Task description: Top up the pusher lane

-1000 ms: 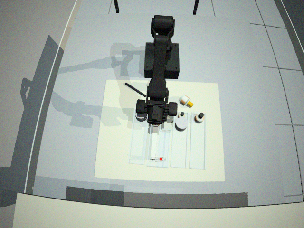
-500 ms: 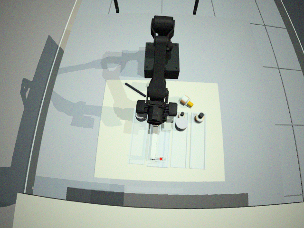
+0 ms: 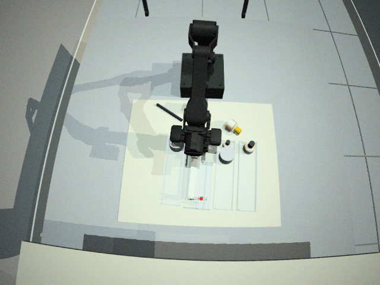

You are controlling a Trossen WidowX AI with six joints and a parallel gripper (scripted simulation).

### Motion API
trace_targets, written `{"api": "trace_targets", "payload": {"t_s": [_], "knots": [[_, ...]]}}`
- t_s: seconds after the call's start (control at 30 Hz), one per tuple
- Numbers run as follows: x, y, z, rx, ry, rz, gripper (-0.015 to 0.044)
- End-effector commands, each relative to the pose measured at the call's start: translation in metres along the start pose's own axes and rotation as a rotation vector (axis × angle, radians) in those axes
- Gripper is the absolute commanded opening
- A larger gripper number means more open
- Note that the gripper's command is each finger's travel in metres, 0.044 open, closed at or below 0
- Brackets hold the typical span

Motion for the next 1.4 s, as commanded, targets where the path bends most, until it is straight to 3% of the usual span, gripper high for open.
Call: {"api": "trace_targets", "payload": {"t_s": [0.0, 1.37], "knots": [[-0.0018, -0.0011, 0.0005, -0.005, 0.001, -0.012, 0.0], [0.0037, -0.0051, 0.0, -0.005, 0.001, -0.012, 0.0]]}}
Point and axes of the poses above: the point midway between the two fingers, 35 mm back from their tips, its own y axis back along the fingers, its own z axis across the jaws, x = y × z, the point moved 7 cm from there along y, back along the fingers, and after that the axes turned 6 degrees about -y, right-handed, at the moved point
